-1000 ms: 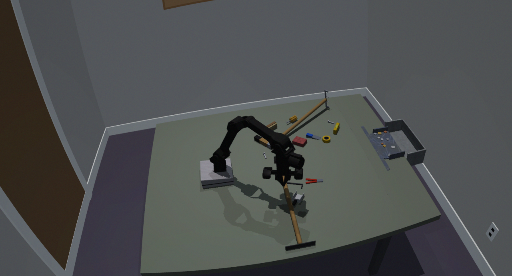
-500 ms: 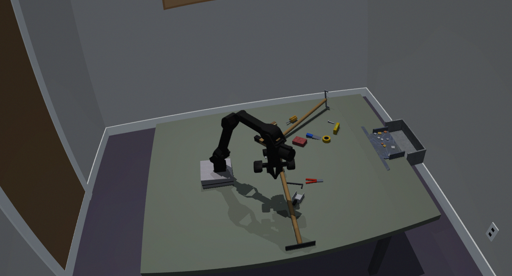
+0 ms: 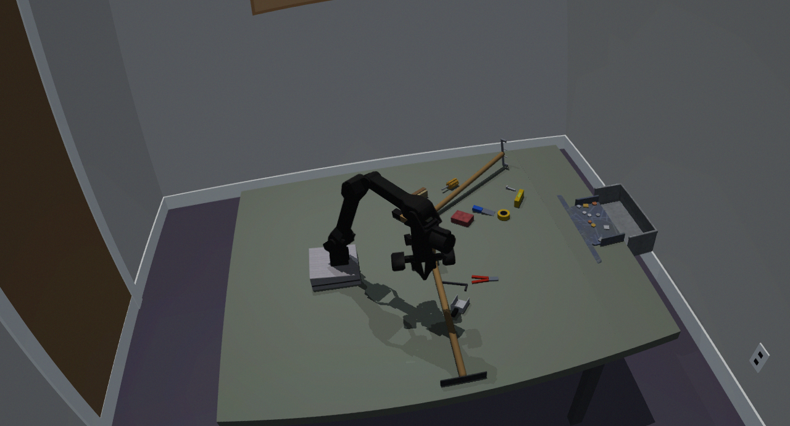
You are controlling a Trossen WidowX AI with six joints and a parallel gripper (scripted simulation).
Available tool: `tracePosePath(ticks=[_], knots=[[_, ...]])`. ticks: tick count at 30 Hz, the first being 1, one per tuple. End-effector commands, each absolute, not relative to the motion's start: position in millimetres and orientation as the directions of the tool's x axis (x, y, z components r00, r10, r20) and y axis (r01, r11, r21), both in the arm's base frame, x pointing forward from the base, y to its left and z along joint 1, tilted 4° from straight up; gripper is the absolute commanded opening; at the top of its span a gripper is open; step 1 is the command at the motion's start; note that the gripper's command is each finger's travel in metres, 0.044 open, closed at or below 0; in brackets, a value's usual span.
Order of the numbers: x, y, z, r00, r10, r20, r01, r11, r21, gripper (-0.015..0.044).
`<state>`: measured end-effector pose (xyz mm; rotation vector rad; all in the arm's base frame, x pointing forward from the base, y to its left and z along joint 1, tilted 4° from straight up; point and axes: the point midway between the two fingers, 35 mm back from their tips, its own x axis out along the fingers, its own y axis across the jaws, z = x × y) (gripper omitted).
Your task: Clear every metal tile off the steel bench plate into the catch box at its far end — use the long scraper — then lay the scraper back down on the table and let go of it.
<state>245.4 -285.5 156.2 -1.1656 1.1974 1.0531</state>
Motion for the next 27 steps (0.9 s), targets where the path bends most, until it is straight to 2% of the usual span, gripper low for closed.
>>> tracePosePath(ticks=[1,27], knots=[[247.5,-286.3,143.8,0.090,-0.002,-0.996,-0.990,0.109,-0.089,0.0000],[255.9,-289.8,77.5,0.090,-0.002,-0.996,-0.993,0.077,-0.090,0.0000]])
